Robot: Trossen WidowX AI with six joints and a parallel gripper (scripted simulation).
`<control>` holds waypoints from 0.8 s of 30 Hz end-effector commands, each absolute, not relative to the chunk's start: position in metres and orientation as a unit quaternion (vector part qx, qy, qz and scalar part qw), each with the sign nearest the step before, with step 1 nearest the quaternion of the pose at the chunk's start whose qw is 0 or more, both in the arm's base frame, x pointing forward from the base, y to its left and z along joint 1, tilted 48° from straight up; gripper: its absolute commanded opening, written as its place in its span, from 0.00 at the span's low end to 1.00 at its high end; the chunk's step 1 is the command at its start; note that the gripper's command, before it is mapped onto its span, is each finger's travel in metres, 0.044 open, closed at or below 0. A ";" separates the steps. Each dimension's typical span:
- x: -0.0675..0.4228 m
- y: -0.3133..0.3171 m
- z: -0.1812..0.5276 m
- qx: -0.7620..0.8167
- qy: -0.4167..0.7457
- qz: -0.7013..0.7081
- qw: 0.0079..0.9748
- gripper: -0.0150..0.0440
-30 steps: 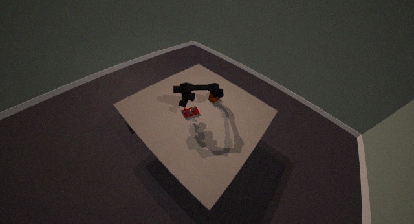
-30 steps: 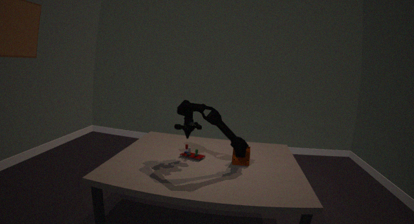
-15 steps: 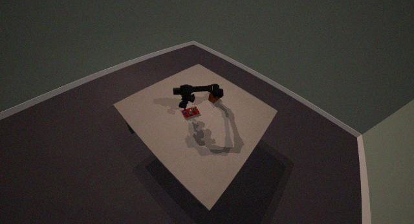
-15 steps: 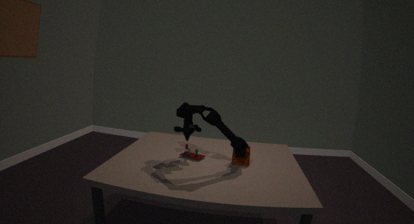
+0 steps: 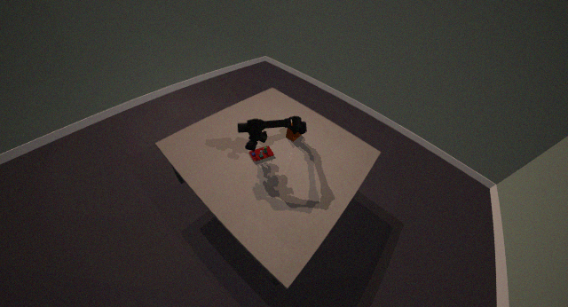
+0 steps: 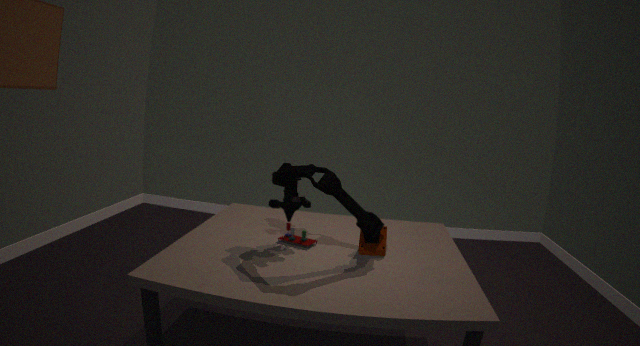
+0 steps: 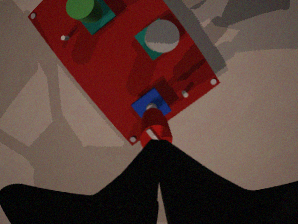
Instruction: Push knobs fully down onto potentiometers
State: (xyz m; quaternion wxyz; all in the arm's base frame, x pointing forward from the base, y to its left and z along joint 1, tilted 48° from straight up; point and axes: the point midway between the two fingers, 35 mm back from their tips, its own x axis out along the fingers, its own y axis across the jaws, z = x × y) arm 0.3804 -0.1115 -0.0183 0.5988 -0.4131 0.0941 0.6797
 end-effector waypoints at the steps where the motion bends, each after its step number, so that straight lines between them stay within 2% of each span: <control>1: 0.380 -0.109 -0.020 -0.410 0.095 0.679 0.601 0.25; 24: 0.380 -0.106 -0.022 -0.410 0.094 0.679 0.601 0.25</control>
